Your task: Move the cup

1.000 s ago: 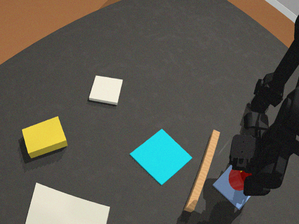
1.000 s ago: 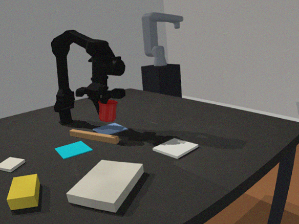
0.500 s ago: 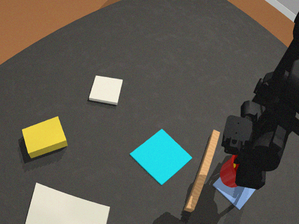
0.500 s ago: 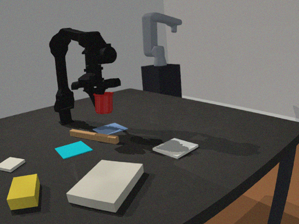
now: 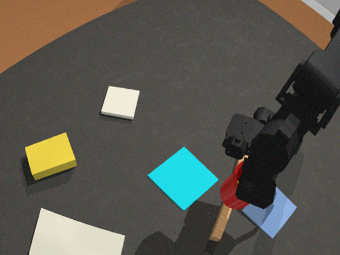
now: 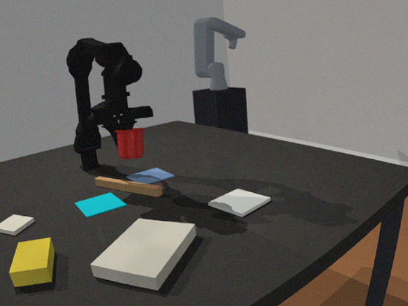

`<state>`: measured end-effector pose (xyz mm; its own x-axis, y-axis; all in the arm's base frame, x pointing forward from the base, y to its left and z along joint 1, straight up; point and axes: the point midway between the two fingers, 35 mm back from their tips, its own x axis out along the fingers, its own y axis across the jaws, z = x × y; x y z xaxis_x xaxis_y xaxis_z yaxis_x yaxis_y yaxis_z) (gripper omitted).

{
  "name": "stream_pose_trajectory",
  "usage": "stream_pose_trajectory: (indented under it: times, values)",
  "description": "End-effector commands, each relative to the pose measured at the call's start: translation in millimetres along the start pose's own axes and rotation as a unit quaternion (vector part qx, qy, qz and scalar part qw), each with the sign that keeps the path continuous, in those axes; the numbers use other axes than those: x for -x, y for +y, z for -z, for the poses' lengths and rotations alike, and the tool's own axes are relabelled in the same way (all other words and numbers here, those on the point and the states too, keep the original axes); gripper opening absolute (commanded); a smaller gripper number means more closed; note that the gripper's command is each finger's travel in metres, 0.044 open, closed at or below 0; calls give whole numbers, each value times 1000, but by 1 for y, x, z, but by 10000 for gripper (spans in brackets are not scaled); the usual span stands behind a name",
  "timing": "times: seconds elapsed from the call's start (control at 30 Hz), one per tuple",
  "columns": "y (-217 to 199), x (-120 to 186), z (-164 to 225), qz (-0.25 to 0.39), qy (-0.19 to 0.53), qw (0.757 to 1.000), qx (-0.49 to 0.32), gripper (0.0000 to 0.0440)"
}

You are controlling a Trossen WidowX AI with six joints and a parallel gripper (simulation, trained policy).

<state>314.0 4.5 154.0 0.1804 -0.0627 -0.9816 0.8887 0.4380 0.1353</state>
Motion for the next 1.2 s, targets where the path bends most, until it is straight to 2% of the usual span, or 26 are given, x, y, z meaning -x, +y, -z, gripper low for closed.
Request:
stream_pose_trajectory:
  times: [0.0, 0.6, 1.0, 1.17]
  values:
    - [0, -5, -14, -1, -10, 1000, -10, 0]
    - [-14, -43, -73, -7, -38, 997, -74, 0]
    - [-32, -76, -80, 4, -39, 994, -99, 1]
    - [-40, -89, -80, 11, -38, 994, -107, 22]
